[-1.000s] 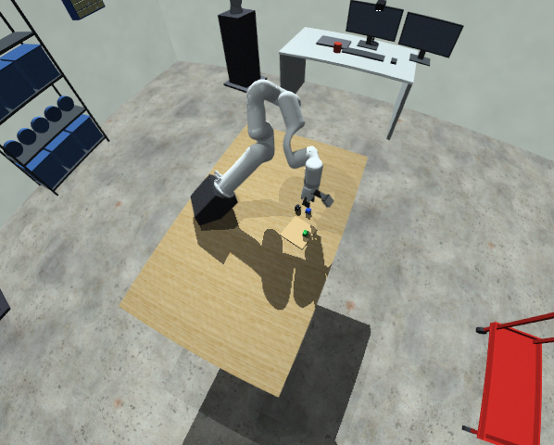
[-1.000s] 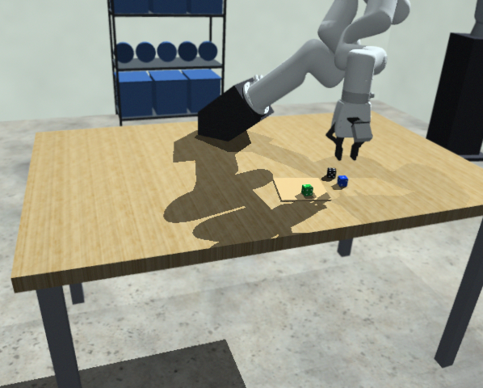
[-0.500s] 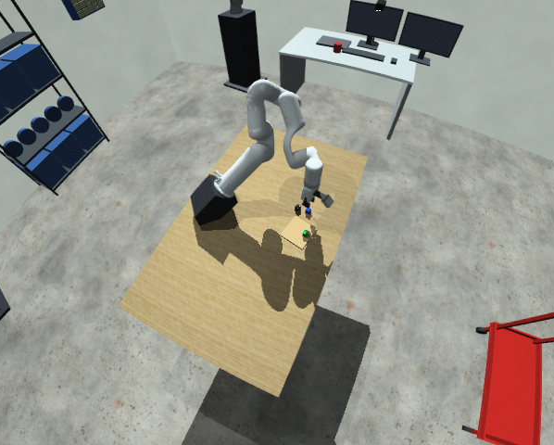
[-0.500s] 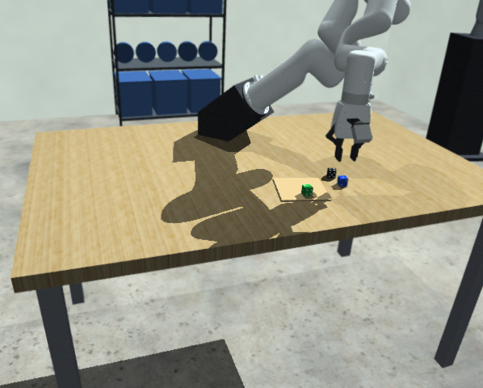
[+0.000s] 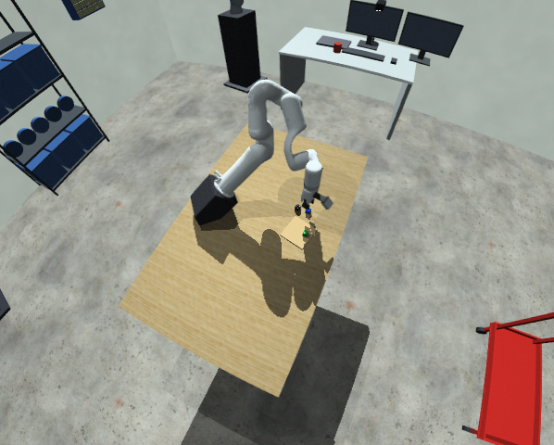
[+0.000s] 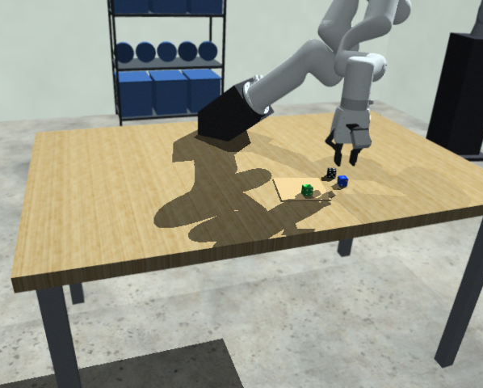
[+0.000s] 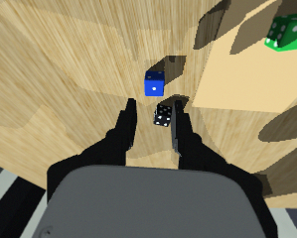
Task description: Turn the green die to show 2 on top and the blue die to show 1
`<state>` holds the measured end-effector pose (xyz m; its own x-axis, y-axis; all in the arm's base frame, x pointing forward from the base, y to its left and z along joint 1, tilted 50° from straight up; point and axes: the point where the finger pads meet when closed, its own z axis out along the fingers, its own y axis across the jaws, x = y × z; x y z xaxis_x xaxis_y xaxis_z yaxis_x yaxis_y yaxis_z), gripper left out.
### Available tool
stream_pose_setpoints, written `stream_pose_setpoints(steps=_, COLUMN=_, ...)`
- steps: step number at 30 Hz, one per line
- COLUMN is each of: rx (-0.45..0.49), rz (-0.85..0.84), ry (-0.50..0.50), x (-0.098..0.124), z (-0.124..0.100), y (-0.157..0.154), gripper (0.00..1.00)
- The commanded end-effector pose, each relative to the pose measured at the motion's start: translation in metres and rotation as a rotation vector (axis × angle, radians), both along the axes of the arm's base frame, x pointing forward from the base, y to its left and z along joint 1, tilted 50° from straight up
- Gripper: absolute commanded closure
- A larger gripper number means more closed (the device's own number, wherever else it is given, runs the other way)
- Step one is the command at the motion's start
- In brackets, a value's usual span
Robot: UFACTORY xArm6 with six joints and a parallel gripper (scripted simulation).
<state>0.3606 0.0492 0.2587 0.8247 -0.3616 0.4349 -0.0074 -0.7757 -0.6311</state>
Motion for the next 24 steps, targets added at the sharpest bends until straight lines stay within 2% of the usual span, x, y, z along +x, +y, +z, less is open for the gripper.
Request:
stream_pose_setpoints(steps=1, rx=-0.001, rz=-0.001, ry=-0.004, x=0.003, z=-0.001, y=0.002, gripper=0.58)
stream_pose_setpoints(steps=24, rx=-0.001, rz=-0.001, ry=-0.004, x=0.019, z=-0.019, y=0.016, gripper=0.58)
